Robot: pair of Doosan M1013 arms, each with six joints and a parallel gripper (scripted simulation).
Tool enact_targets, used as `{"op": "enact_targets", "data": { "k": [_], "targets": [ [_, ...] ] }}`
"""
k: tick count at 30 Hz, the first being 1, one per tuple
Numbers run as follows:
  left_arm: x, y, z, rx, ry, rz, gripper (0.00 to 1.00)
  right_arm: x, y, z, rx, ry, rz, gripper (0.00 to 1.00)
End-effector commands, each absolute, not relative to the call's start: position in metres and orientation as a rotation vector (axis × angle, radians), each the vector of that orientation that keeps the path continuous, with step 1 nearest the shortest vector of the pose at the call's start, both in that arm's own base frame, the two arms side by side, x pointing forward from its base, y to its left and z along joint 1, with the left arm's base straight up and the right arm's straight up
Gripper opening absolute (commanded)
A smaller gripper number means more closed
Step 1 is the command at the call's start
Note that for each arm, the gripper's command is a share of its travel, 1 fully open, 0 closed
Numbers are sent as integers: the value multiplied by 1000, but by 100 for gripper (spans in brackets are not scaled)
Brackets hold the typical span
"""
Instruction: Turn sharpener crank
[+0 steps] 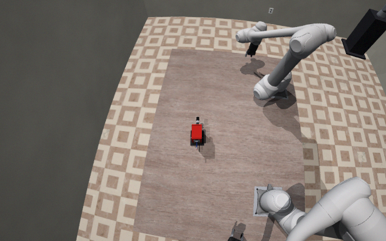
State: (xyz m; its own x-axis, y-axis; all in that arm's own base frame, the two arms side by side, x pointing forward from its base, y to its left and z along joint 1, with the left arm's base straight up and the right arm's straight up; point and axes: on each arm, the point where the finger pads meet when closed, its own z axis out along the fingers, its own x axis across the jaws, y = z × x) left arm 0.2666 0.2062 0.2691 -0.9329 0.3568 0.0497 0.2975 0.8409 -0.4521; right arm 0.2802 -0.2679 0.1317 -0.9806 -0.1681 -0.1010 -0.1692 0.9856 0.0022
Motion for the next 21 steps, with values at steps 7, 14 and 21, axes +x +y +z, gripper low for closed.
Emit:
{"op": "enact_targets", "data": {
  "k": [7, 14, 21],
  "targets": [
    [227, 239, 270, -444, -2916, 672, 100, 281, -268, 132, -258, 3029, 16, 100],
    [208, 252, 269, -404, -2932, 672, 100, 281, -268, 132, -258, 3029, 16, 100],
    [181, 267, 269, -349, -2952, 672, 100, 281, -268, 132, -258, 3029, 16, 100]
  ]
}}
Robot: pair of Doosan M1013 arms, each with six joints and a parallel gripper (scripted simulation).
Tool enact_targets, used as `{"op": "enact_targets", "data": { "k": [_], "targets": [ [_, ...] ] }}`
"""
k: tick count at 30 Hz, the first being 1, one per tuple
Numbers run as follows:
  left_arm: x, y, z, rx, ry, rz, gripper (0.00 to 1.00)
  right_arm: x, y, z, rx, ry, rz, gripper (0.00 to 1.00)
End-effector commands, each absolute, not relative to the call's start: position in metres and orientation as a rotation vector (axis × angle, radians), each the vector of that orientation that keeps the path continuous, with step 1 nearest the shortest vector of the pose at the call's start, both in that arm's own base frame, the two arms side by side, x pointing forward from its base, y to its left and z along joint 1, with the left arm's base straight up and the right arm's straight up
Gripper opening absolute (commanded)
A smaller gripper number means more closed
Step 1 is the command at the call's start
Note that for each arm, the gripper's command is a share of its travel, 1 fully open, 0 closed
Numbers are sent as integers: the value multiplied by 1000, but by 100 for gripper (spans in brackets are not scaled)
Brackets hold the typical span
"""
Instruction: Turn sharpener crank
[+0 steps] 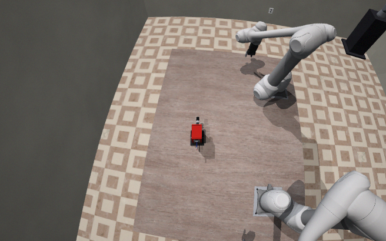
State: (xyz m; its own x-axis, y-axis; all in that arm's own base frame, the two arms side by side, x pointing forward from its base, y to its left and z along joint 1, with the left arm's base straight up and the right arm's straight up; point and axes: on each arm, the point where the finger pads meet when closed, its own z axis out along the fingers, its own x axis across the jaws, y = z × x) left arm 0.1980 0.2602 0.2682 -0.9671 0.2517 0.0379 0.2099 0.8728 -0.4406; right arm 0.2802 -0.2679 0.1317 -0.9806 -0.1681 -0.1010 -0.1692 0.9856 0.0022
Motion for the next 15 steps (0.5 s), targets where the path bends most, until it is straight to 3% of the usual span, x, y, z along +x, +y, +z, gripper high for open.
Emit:
{"op": "enact_targets", "data": {
  "k": [1, 15],
  "targets": [
    [177, 269, 269, -341, -2955, 673, 100, 281, -268, 132, -258, 3029, 16, 100],
    [133, 288, 269, -253, -2983, 673, 100, 281, -268, 132, -258, 3029, 16, 100]
  ]
}}
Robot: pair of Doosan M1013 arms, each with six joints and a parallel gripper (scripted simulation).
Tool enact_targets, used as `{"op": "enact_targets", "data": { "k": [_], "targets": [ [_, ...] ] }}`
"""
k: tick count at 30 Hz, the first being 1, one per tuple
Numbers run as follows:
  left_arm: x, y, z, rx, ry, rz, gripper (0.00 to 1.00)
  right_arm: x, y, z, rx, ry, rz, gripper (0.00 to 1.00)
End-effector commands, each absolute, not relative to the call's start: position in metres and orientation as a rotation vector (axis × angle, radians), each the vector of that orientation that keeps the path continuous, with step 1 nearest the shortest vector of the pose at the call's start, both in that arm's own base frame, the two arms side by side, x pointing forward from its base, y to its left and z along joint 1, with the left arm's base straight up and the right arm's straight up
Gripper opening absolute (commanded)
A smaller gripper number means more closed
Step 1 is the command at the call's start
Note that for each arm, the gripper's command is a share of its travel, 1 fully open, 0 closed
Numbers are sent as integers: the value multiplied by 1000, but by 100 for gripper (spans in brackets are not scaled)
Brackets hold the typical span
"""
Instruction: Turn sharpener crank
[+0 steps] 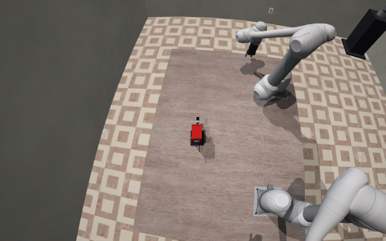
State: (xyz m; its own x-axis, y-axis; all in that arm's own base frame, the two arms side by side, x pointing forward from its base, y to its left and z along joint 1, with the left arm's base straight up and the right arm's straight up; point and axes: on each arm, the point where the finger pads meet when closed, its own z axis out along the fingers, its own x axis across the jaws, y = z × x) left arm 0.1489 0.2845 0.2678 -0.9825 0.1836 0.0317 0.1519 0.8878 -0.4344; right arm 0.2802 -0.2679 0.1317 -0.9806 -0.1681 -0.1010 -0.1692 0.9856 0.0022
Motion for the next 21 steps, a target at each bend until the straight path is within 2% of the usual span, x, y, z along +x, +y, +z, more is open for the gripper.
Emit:
{"op": "enact_targets", "data": {
  "k": [1, 21],
  "targets": [
    [130, 289, 269, -246, -2985, 673, 100, 281, -268, 132, -258, 3029, 16, 100],
    [72, 303, 269, -132, -3015, 674, 100, 281, -268, 132, -258, 3029, 16, 100]
  ]
}}
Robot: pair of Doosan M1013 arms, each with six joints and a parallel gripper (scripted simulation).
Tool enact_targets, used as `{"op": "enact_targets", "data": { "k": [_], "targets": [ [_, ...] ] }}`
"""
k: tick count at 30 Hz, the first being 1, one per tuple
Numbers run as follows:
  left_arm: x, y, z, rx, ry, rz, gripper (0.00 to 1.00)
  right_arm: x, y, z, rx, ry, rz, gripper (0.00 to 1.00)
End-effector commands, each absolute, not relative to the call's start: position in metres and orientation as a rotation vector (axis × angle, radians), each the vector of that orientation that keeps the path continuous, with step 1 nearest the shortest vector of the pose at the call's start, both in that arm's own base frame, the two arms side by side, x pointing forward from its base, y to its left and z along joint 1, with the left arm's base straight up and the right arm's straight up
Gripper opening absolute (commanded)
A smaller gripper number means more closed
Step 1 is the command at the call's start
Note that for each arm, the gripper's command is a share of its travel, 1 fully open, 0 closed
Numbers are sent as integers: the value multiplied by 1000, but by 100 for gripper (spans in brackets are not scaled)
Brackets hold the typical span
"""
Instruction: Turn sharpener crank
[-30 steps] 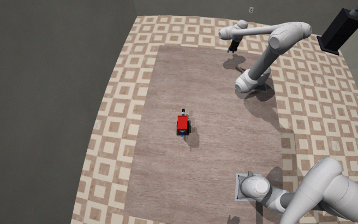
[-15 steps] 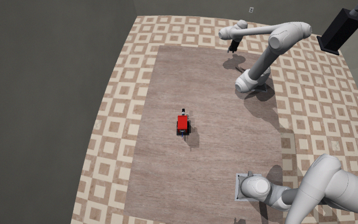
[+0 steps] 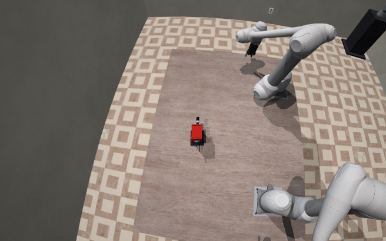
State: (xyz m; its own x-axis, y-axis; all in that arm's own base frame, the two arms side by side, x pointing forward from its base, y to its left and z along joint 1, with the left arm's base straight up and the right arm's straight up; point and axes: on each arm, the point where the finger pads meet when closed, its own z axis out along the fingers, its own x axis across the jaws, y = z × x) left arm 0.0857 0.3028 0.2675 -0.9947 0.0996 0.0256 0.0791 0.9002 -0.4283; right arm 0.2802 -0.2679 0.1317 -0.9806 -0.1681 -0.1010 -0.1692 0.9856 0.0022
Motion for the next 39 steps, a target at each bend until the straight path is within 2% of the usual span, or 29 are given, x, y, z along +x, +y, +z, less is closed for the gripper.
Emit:
{"op": "enact_targets", "data": {
  "k": [1, 39],
  "targets": [
    [69, 304, 269, -126, -3016, 674, 100, 281, -268, 132, -258, 3029, 16, 100],
    [-4, 305, 269, 16, -3045, 676, 100, 281, -268, 132, -258, 3029, 16, 100]
  ]
}}
